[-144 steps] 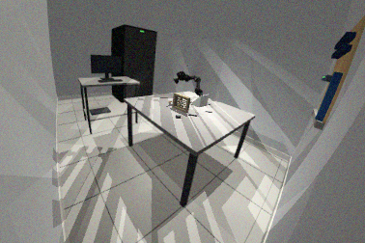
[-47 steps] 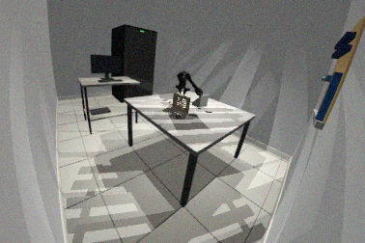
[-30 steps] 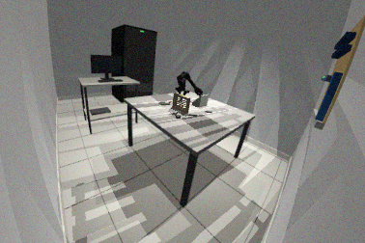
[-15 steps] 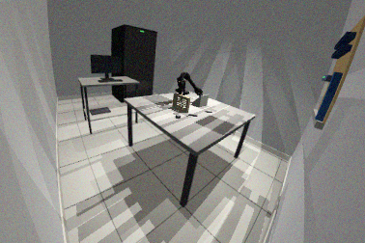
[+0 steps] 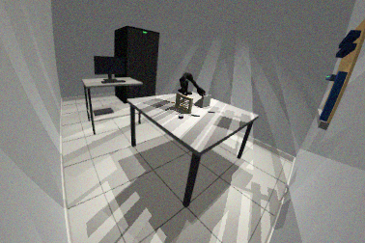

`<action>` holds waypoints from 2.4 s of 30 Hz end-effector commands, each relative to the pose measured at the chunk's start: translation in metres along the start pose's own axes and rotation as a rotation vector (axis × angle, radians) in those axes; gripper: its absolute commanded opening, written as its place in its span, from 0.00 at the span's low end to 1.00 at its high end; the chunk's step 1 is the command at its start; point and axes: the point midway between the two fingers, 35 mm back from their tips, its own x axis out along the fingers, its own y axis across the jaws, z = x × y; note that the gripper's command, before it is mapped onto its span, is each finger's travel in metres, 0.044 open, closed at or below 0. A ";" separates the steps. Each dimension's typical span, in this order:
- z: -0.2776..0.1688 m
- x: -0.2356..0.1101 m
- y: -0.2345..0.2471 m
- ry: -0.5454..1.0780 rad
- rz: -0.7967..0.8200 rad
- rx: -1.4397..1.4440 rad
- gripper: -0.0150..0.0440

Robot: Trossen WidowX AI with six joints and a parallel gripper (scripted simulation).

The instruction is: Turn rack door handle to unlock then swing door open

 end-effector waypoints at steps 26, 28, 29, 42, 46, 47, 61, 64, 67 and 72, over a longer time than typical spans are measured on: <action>0.000 0.001 0.000 -0.001 0.000 1.302 0.28; 0.000 0.001 0.000 -0.001 0.000 1.401 0.28; 0.000 0.001 0.000 -0.001 0.000 1.450 0.28; 0.000 0.001 0.000 -0.002 -0.001 1.917 0.28; 0.000 0.001 0.000 -0.002 -0.001 1.917 0.28; 0.000 0.001 0.000 -0.002 -0.001 1.917 0.28; 0.000 0.001 0.000 -0.002 -0.001 1.917 0.68; 0.000 0.001 0.000 -0.002 -0.001 1.909 0.74; 0.000 0.001 0.000 -0.002 -0.001 1.794 0.74; 0.000 0.001 0.000 -0.002 -0.001 1.546 0.74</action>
